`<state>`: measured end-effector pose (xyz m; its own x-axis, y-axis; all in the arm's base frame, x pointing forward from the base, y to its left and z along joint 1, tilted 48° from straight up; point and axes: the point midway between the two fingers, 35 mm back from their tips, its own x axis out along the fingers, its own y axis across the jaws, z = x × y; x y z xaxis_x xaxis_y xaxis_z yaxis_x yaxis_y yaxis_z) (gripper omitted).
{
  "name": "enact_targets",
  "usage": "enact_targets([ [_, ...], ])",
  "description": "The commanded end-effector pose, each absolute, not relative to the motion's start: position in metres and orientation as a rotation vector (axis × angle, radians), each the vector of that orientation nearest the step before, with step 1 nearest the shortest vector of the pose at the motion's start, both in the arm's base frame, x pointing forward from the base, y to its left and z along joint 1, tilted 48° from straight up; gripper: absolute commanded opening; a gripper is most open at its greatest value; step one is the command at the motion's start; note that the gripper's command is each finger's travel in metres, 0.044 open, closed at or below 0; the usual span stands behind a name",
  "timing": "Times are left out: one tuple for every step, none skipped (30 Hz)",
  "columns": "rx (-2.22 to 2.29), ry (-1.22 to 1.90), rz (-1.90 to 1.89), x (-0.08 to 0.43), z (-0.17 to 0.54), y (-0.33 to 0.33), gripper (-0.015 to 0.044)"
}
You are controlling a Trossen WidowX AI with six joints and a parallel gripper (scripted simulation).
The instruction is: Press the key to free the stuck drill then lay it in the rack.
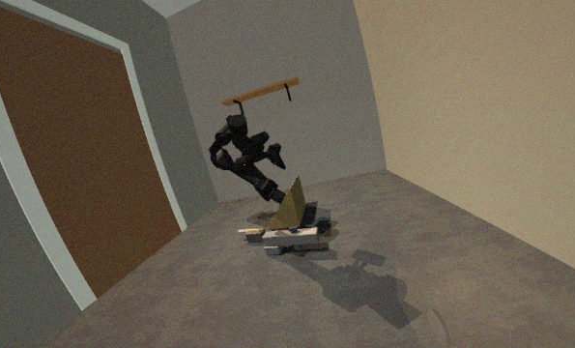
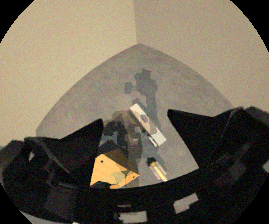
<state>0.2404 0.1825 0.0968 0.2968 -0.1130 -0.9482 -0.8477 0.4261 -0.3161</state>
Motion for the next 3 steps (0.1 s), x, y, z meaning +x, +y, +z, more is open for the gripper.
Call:
enact_targets([
  [-0.88, 1.149, 0.696, 0.223, 0.1, 0.233, 0.044],
  [-0.838, 1.144, 0.717, 0.216, 0.101, 0.247, 0.044],
  [-0.796, 1.142, 0.739, 0.209, 0.102, 0.26, 0.044],
])
